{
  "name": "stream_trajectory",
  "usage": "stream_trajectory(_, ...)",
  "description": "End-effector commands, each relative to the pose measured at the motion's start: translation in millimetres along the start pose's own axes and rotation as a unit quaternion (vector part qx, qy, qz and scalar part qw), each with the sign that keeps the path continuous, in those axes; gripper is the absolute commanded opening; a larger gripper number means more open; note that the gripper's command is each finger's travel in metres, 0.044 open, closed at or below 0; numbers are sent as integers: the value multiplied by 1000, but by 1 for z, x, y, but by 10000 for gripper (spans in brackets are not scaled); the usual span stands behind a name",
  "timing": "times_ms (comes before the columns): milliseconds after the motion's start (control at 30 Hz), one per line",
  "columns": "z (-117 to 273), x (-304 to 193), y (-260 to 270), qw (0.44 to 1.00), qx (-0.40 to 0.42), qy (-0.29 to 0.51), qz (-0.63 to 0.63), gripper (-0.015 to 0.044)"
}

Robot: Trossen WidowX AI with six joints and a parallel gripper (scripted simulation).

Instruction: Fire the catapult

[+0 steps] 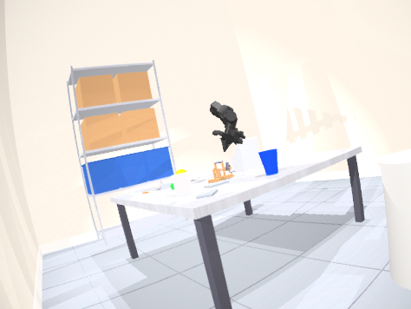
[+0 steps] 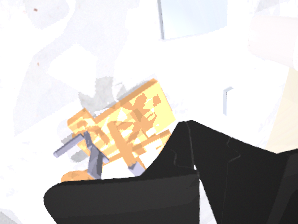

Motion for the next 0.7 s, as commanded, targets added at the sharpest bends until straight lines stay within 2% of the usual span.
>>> stream_trajectory(0,-1,-5,24,997,-1,30,74,0)
stream_trajectory(400,-2,-21,69,974,2,82,213,0)
stream_trajectory(667,-1,-37,99,935,-2,131,329,0)
Point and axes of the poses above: the point midway between the two fingers, 35 mm back from their tips, its own z axis back along the fingers, its own y axis across the jaws, x = y × z, the point moved 6 cm from there along z, back along the fingers, and after that the axes turned 2 degrees about -z, right-handed, at the moved point
